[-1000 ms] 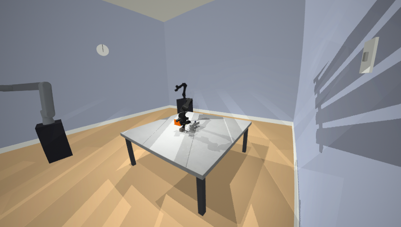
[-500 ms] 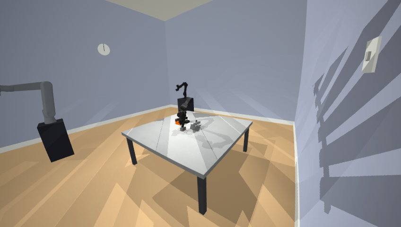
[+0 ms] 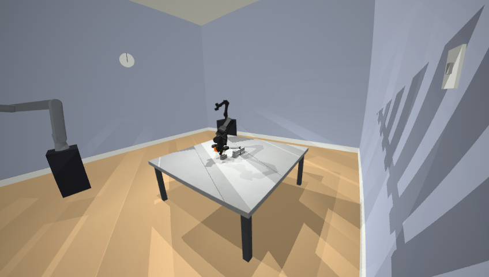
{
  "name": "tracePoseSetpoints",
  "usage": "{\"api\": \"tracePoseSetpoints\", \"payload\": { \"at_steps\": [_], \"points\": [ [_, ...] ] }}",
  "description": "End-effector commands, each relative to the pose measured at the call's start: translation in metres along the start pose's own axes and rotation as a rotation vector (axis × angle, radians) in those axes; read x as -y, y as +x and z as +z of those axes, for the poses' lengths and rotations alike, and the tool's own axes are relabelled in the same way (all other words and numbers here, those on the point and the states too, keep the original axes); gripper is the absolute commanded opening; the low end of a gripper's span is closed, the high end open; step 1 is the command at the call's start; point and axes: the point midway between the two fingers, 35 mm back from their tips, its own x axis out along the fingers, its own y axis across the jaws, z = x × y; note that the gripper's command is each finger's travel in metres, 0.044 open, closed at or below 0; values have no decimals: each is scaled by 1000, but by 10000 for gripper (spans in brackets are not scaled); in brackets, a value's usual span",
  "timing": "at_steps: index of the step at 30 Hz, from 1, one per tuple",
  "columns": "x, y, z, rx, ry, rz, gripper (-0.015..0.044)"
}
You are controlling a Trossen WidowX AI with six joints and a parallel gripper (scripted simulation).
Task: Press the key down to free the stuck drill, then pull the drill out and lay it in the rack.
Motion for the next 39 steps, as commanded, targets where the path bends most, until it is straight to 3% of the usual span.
{"api": "tracePoseSetpoints", "payload": {
  "at_steps": [1, 38, 39],
  "points": [
    [-7, 0, -2, -1, -4, 2, 0],
    [-6, 50, -2, 0, -5, 1, 0],
    [-6, 46, -3, -3, -12, 1, 26]
  ]
}}
